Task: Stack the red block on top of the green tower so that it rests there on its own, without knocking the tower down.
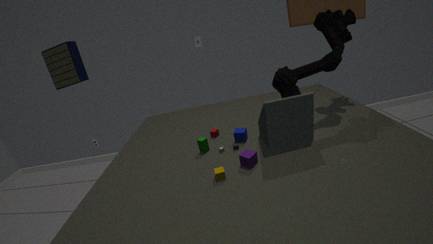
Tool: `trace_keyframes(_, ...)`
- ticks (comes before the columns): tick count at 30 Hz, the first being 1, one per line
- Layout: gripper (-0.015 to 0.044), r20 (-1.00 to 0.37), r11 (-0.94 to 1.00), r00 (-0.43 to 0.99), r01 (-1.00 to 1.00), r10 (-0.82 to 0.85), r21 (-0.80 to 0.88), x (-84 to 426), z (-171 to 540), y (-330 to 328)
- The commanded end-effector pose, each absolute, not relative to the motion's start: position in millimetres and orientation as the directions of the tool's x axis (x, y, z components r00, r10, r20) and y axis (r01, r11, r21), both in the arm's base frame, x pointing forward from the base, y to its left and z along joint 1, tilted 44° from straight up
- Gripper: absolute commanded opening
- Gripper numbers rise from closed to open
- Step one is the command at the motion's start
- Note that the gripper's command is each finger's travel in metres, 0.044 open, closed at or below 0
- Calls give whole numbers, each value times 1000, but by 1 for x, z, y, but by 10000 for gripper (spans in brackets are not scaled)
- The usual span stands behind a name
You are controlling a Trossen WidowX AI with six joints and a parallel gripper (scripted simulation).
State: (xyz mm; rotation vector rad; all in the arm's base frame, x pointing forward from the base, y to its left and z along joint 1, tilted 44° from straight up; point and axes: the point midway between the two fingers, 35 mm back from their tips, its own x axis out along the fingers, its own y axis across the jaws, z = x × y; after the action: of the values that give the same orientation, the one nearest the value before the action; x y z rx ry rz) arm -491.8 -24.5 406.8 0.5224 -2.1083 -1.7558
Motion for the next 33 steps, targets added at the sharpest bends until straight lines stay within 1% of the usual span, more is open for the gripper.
trace_keyframes(1, 426, 34, 167, -872, -55, -488, 984, -491, 408, -25)
trace_keyframes(2, 440, 46, 173, -872, -44, -486, 984, -489, 413, -25)
trace_keyframes(6, 440, 168, 228, -865, 64, -472, 971, -462, 459, -25)
trace_keyframes(11, 440, 285, 267, -835, 173, -470, 948, -432, 502, -27)
trace_keyframes(14, 440, 414, 302, -776, 299, -475, 905, -391, 548, -30)
trace_keyframes(17, 440, 516, 330, -707, 399, -483, 856, -350, 585, -34)
trace_keyframes(24, 440, 704, 392, -482, 597, -522, 700, -235, 651, -50)
trace_keyframes(30, 440, 781, 438, -245, 715, -574, 546, -125, 680, -69)
trace_keyframes(33, 440, 821, 488, -86, 767, -565, 416, -66, 687, -75)
